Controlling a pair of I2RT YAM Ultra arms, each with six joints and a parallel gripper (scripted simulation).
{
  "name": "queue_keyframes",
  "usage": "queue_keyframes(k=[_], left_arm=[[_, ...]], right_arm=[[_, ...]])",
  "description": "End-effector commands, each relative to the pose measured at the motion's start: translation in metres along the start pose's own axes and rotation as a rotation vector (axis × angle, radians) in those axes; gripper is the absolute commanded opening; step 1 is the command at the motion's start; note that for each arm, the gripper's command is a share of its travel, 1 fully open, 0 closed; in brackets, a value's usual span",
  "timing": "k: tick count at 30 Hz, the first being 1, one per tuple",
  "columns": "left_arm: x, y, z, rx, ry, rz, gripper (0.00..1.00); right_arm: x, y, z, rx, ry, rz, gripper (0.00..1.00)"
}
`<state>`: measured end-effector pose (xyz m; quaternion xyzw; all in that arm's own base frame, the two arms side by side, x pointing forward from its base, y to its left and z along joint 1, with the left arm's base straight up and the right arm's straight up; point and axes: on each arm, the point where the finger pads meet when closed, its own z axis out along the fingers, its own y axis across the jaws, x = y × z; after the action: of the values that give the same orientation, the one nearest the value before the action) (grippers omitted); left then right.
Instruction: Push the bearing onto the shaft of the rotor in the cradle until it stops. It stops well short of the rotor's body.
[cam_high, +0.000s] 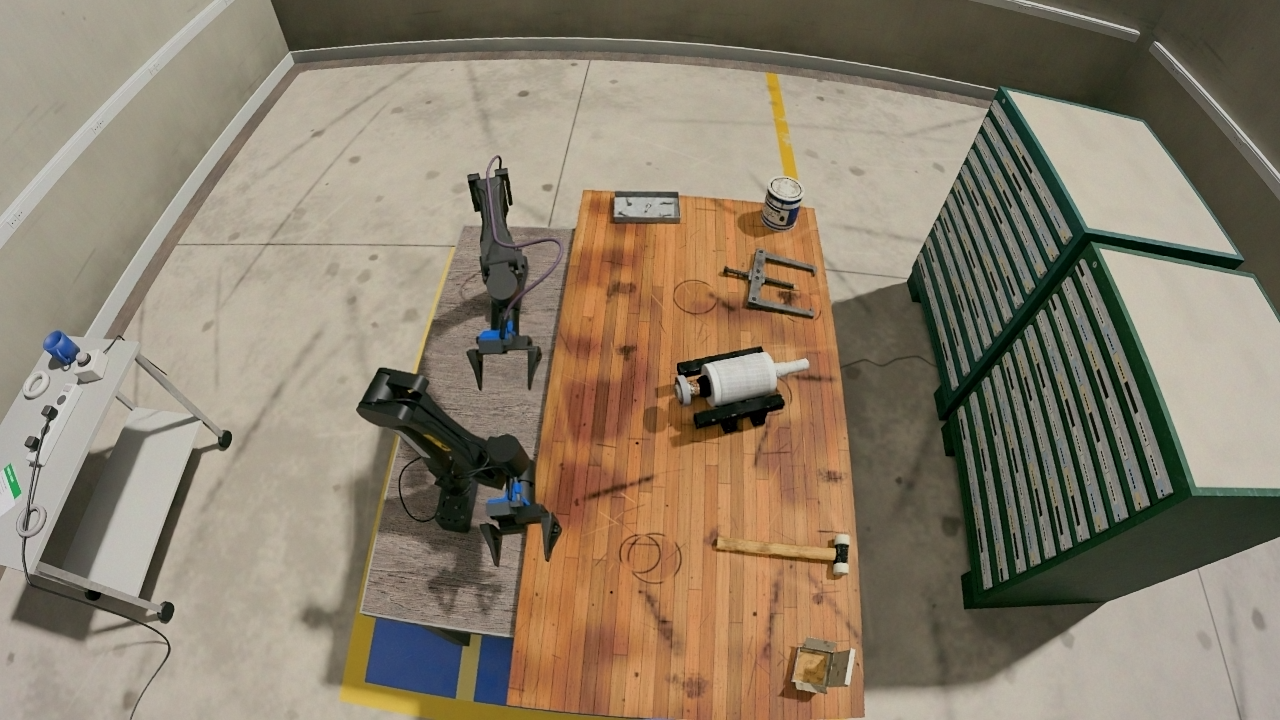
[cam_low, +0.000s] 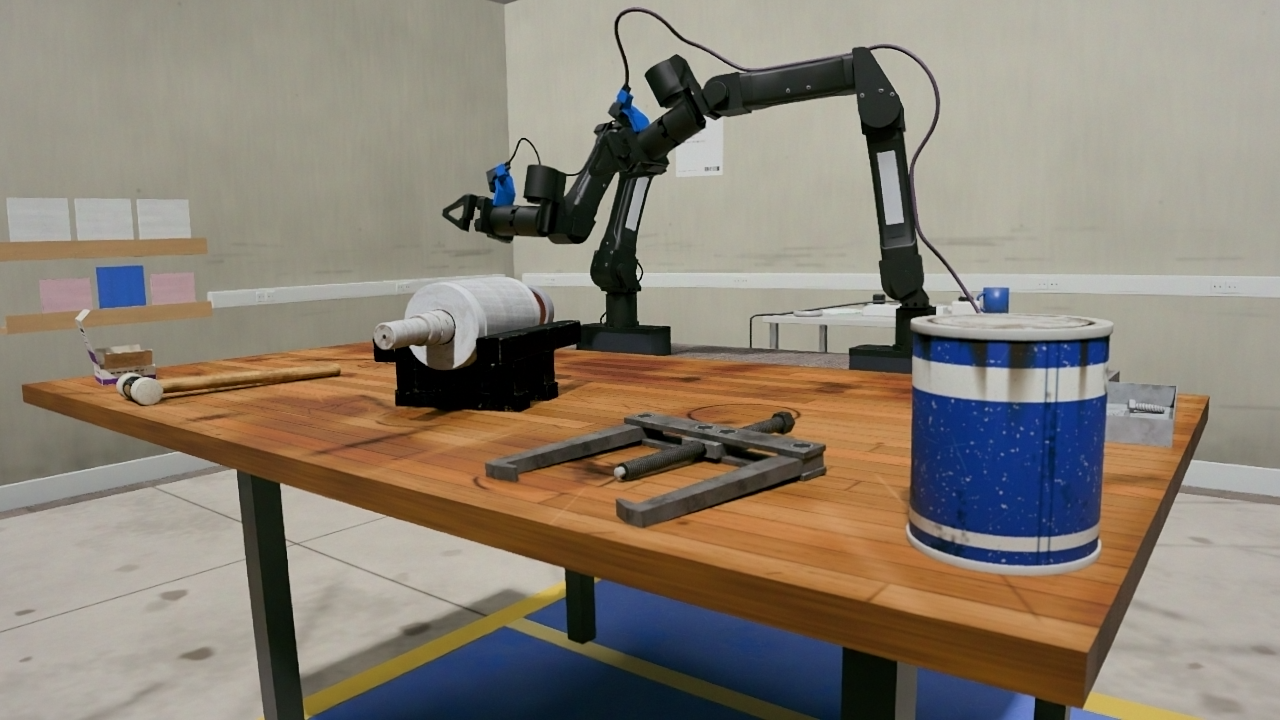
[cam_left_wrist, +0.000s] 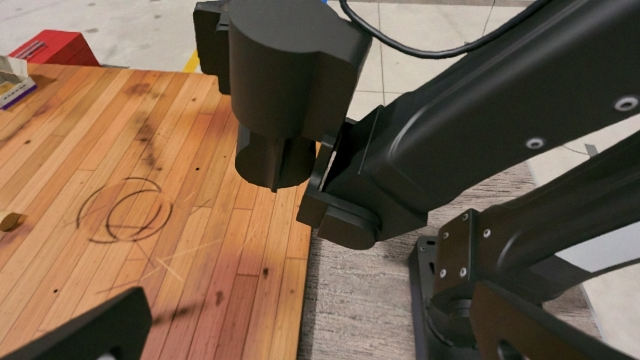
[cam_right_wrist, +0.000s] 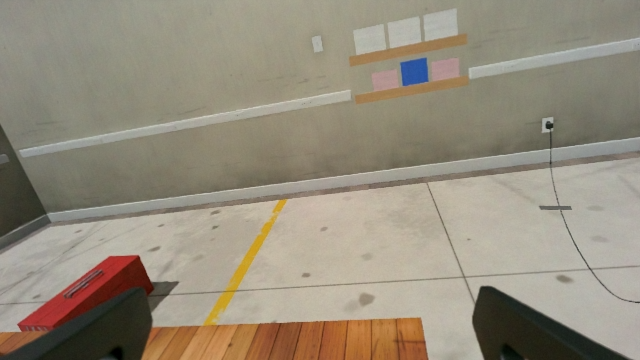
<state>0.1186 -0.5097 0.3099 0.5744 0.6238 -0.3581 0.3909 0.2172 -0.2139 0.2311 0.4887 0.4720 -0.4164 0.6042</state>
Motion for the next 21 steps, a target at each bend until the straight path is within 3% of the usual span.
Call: queue_keyframes(k=[1,18,19,21], left_arm=[[-0.009,0.000,-0.005,-0.001,-0.025,0.003,1.00],[-0.011,-0.001,-0.008,0.000,-0.025,0.002,1.00],[-0.014,0.012,-0.016,-0.035,-0.049,-0.009,1.00],[-0.009,0.013,-0.014,-0.037,-0.036,-0.014,1.00]], right_arm=[[-0.003,0.001,0.000,-0.001,-0.005,0.011,1.00],[-0.005,0.002,0.001,-0.004,-0.006,0.012,1.00],[-0.002,0.016,0.000,-0.035,0.003,0.001,0.44],[-0.003,0.015,0.000,-0.038,0.003,0.008,0.44]])
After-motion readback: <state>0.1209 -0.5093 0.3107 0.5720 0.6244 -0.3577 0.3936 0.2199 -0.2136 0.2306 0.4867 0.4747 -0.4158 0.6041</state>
